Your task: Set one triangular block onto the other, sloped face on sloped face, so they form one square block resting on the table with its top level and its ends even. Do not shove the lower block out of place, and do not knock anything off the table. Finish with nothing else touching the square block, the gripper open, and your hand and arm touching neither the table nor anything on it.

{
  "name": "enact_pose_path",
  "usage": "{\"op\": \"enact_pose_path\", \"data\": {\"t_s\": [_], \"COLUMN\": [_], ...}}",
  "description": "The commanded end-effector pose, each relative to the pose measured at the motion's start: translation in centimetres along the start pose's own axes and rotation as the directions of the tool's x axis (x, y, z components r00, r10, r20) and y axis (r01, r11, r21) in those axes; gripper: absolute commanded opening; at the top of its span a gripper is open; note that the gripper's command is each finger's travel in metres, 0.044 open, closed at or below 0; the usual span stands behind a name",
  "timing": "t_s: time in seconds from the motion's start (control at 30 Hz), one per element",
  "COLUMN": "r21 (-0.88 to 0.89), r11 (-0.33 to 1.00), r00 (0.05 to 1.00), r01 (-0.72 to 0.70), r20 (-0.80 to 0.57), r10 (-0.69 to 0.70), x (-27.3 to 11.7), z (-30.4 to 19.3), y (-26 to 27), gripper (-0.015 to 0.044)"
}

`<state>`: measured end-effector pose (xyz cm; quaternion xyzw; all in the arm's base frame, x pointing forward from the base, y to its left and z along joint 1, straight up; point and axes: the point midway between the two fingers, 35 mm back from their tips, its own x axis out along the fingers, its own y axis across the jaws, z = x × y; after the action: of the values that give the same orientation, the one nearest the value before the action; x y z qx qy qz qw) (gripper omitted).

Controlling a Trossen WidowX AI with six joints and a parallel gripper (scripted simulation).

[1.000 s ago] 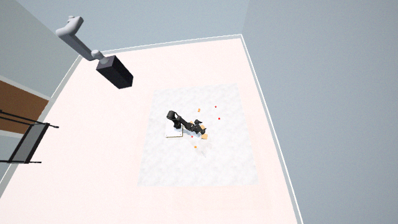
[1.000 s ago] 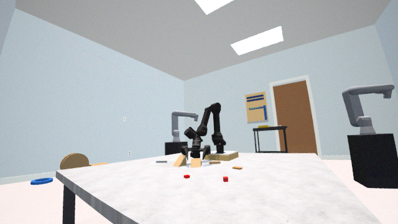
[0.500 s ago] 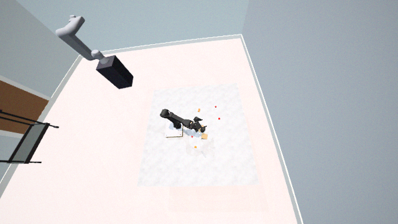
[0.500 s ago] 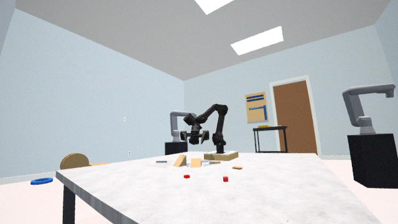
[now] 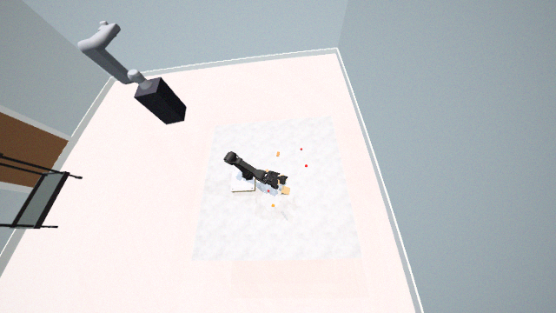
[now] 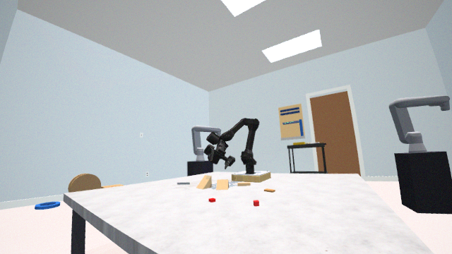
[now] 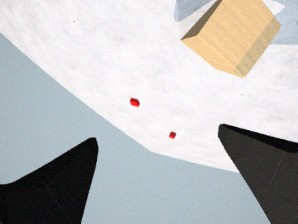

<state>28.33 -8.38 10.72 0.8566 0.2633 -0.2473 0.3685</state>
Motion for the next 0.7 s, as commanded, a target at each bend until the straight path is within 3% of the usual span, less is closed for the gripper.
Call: {"op": "enact_pose_path", "data": {"t_s": [0.0,0.3,0.67], "r21": [-0.401,-0.887,-0.997], "r11": [0.915,0.461,-0.067], "r00": [0.999,0.999,0.999], "r01": [0.037,0.019,-0.028], "r20": [0.003,-0.004,-0.025], "r10": [-0.04,-0.05,-0.037], "x": [-0.5,-1.8,-3.0], "z": [2.5,5.2,6.8], "y": [-2.0,-4.1,-5.9], "gripper": [0.044,0.044,0.044]}}
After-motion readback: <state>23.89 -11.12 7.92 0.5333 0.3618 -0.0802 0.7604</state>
